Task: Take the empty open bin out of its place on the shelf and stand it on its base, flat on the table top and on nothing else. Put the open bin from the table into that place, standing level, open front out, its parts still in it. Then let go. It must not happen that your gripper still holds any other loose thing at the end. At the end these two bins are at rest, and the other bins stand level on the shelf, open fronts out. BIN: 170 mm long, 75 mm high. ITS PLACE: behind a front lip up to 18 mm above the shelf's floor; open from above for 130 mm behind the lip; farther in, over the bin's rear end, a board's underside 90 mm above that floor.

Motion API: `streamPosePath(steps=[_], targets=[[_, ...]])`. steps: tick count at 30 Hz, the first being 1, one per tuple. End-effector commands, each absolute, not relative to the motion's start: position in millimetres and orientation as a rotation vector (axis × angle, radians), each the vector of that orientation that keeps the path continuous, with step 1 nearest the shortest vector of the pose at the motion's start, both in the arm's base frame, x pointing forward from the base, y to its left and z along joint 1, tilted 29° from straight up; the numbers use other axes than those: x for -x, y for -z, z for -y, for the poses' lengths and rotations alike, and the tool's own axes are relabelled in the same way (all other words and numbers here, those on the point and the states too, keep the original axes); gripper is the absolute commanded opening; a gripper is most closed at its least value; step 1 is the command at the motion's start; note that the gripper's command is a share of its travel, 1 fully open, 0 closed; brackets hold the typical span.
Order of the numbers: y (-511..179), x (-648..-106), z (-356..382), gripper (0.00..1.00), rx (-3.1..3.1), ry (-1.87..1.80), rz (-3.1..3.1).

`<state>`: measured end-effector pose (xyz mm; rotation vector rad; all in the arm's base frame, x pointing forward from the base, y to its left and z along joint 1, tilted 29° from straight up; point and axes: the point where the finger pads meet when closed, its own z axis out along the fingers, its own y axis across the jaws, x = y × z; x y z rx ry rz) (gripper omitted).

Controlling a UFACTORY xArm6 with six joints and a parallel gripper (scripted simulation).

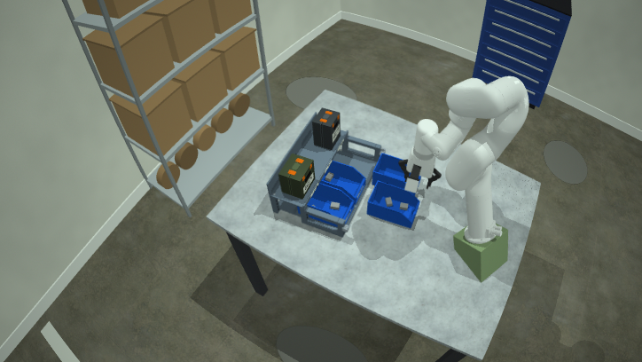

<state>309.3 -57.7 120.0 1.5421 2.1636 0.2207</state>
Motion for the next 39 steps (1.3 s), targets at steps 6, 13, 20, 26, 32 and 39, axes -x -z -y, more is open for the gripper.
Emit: streamPosePath(steps=[6,13,20,26,32,39], targets=[[-123.7,-308.6,57.3,0.95,-1.541,-0.222,-2.162],[-129.5,-305.5,56.4,0.95,-1.541,-0.222,-2.162],[-140.6,-299.6,54.6,0.95,-1.541,-0.222,-2.162],[-148.7,-295.3,53.4,0.95,-1.541,-0.222,-2.162],[-161.6,-288.5,51.3,0.95,-1.541,-0.222,-2.162],[-175.7,-281.0,49.1,0.95,-1.541,-0.222,-2.162]])
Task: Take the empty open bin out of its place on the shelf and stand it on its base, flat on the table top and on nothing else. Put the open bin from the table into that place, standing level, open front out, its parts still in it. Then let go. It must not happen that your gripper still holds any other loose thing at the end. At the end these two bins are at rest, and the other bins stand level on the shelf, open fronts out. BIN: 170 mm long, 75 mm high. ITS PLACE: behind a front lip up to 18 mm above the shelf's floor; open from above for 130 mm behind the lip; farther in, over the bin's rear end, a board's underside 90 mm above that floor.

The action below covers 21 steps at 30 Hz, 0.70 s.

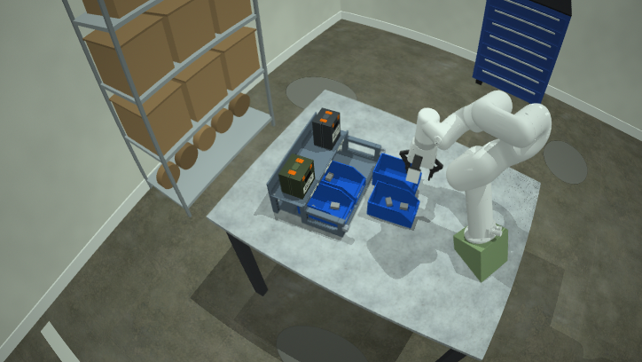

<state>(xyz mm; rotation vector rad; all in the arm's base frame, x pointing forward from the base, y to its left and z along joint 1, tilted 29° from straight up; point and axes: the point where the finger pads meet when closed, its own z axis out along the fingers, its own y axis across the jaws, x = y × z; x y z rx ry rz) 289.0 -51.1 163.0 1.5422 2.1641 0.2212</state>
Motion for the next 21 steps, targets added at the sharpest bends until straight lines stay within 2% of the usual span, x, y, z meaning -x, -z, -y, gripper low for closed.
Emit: streamPosePath(steps=[1,21], targets=[[-175.7,-281.0,49.1,0.95,-1.541,-0.222,-2.162],[-190.8,-272.9,46.7,0.95,-1.541,-0.222,-2.162]])
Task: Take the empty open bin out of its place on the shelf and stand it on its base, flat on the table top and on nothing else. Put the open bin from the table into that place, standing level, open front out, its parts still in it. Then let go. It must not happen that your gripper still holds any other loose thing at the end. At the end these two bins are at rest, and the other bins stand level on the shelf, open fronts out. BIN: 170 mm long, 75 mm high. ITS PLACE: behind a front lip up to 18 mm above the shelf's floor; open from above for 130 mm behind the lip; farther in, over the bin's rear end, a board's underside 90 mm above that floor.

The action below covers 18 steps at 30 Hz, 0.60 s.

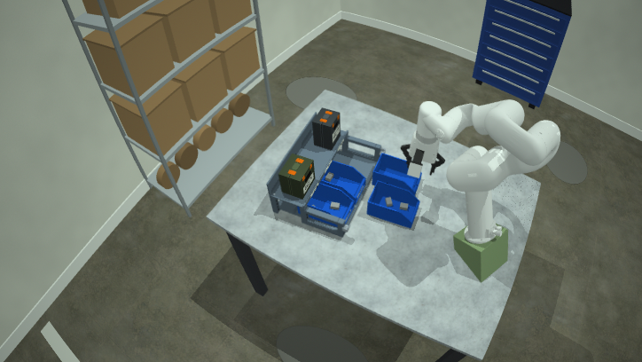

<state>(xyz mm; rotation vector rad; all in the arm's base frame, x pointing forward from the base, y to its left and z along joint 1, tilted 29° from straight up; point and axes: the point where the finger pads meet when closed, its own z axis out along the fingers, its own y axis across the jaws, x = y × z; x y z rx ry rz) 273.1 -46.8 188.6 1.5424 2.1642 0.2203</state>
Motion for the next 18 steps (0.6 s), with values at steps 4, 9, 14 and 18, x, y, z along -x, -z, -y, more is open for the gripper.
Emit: streamPosePath(steps=[4,9,14,18], targets=[[-190.9,-272.9,46.7,0.00,-1.541,-0.222,-2.162],[-190.9,-272.9,46.7,0.00,-1.541,-0.222,-2.162],[-190.9,-272.9,46.7,0.00,-1.541,-0.222,-2.162],[-190.9,-272.9,46.7,0.00,-1.541,-0.222,-2.162]])
